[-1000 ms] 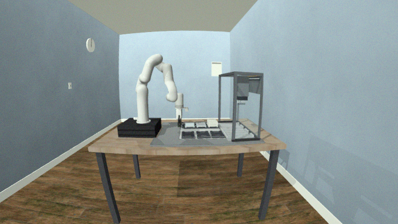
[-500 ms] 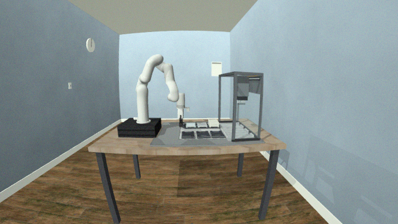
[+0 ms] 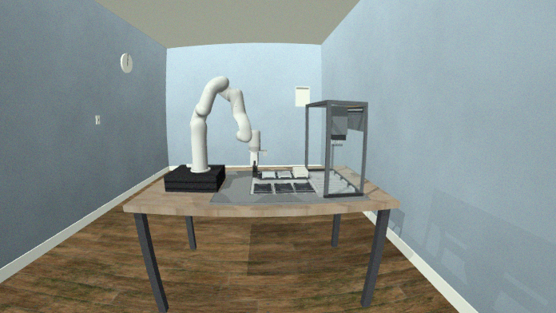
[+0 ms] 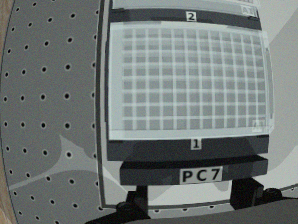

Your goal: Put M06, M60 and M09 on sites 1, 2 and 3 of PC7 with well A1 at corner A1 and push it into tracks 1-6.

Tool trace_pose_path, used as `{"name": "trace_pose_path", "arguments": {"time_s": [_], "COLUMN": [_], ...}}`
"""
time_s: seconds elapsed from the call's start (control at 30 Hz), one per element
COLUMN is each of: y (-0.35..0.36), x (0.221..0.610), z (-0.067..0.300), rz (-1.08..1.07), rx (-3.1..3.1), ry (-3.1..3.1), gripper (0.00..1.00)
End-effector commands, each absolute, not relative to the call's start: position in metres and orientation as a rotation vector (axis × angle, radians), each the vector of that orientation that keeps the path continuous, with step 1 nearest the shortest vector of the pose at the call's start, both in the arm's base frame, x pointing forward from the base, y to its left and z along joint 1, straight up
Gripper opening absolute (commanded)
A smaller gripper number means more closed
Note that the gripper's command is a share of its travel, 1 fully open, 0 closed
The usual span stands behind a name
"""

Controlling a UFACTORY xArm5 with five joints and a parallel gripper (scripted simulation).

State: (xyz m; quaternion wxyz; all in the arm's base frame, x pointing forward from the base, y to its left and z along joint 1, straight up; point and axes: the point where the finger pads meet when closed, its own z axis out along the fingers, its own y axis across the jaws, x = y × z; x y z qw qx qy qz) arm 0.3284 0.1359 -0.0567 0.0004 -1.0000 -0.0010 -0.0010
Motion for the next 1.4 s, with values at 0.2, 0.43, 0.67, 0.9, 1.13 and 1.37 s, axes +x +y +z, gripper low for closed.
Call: {"name": "trace_pose_path", "arguments": {"time_s": [0.2,0.43,0.67,0.9,1.13,1.37], "y": [0.136,0.136,0.136,0.136,0.136,0.137], "x": [0.339,0.346,0.351,0.358,0.363,0.37], "z": [-0.056,-0.056,-0.056,-0.056,-0.056,-0.056], "rz": [-0.005,-0.005,-0.005,-0.005,-0.005,-0.005], "rx": [-3.135,-3.135,-3.135,-3.135,-3.135,-3.135], "ry": [-0.003,-0.003,-0.003,-0.003,-0.003,-0.003], "gripper": [0.81,0.81,0.81,0.81,0.81,0.81]}}
